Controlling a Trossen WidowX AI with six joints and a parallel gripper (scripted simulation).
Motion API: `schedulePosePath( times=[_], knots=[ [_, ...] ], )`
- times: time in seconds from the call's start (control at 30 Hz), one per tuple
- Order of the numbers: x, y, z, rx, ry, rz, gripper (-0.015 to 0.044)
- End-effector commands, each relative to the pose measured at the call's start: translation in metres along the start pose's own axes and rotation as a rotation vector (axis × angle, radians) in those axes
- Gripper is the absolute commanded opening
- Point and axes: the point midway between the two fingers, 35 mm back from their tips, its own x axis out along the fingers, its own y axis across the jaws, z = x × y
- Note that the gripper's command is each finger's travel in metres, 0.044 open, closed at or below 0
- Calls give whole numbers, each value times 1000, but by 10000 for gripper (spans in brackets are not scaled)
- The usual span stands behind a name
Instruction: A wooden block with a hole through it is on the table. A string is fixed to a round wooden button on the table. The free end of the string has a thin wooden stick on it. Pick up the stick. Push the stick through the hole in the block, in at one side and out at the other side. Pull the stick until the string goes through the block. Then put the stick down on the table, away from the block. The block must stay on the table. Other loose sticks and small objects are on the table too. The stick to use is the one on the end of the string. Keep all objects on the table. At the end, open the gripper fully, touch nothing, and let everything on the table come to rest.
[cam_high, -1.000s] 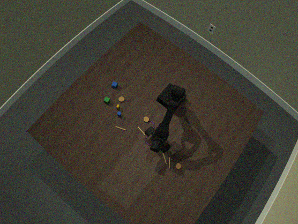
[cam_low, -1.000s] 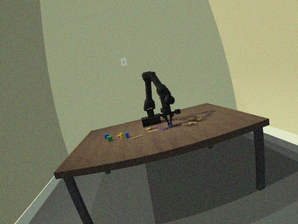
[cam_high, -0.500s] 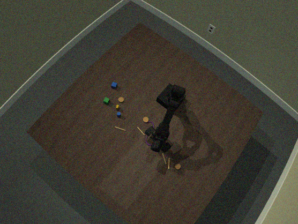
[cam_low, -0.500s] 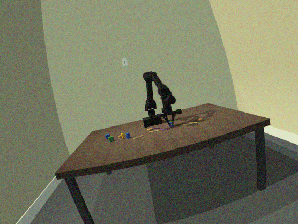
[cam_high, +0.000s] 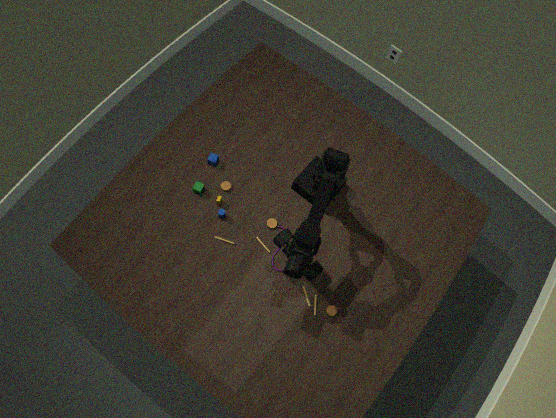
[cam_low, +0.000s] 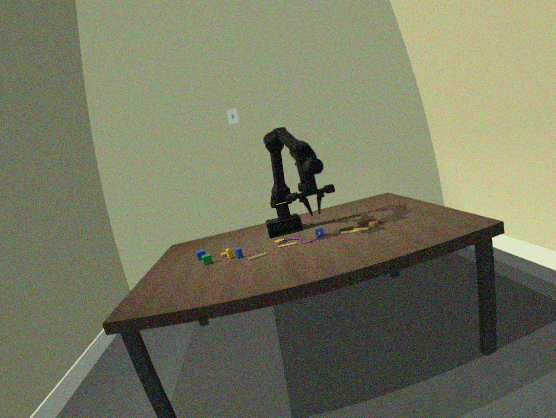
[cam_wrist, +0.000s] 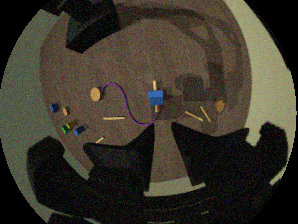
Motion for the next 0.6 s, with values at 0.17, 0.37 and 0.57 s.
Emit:
schedulePosePath(
  times=[0.17, 0.37, 0.57],
  knots=[
    [0, -1, 13, 680, -1, -1, 124],
    [1, 0, 24, 1252, -4, 3, 124],
    [1, 0, 32, 1616, -5, 8, 124]
  ],
)
